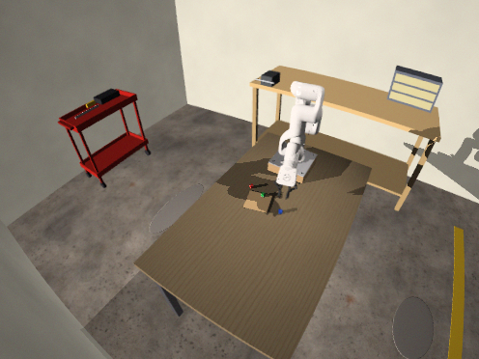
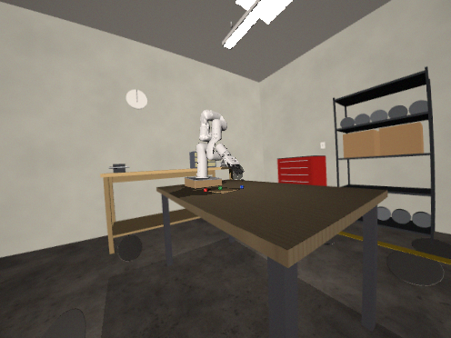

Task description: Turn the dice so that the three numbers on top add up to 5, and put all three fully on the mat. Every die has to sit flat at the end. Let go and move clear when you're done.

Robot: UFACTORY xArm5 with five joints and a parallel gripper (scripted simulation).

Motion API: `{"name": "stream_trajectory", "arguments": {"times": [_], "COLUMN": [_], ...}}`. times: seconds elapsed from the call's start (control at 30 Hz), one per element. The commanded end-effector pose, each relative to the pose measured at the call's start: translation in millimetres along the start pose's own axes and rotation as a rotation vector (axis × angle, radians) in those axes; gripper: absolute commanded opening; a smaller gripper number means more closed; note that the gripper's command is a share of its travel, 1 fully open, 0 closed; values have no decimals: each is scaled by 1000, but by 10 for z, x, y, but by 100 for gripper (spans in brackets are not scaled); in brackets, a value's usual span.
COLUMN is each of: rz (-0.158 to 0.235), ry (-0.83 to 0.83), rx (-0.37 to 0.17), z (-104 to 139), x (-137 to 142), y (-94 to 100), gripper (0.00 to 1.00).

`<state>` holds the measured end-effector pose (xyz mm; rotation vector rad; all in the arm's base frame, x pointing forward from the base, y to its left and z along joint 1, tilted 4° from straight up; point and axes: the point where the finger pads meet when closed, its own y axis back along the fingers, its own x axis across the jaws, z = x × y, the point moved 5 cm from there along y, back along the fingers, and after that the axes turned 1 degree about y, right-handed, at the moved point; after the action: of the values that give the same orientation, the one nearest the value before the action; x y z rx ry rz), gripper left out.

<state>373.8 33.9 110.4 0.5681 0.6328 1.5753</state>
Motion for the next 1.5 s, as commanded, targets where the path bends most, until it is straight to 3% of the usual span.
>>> {"name": "stream_trajectory", "arguments": {"times": [0.0, 0.07, 0.17, 0.33, 0.37, 0.4, 0.57, 0.67, 0.87, 1.0, 1.2, 1.23, 1.47], "rz": [1, 1, 2, 3, 4, 4, 6, 6, 10, 11, 11, 11, 11], "ry": [2, 2, 4, 6, 7, 7, 10, 10, 14, 15, 16, 16, 16], "rx": [159, 159, 259, 348, 387, 388, 527, 539, 697, 739, 747, 747, 747], "z": [174, 174, 287, 387, 429, 430, 578, 590, 751, 793, 800, 800, 800], "x": [-2, -2, -3, -3, -4, -4, -5, -5, -7, -8, -8, -8, -8], "y": [-52, -52, -78, -93, -115, -115, -166, -172, -241, -257, -259, -259, -259], "gripper": [36, 36, 36, 36, 36, 36, 36, 36, 36, 36, 36, 100, 100]}}
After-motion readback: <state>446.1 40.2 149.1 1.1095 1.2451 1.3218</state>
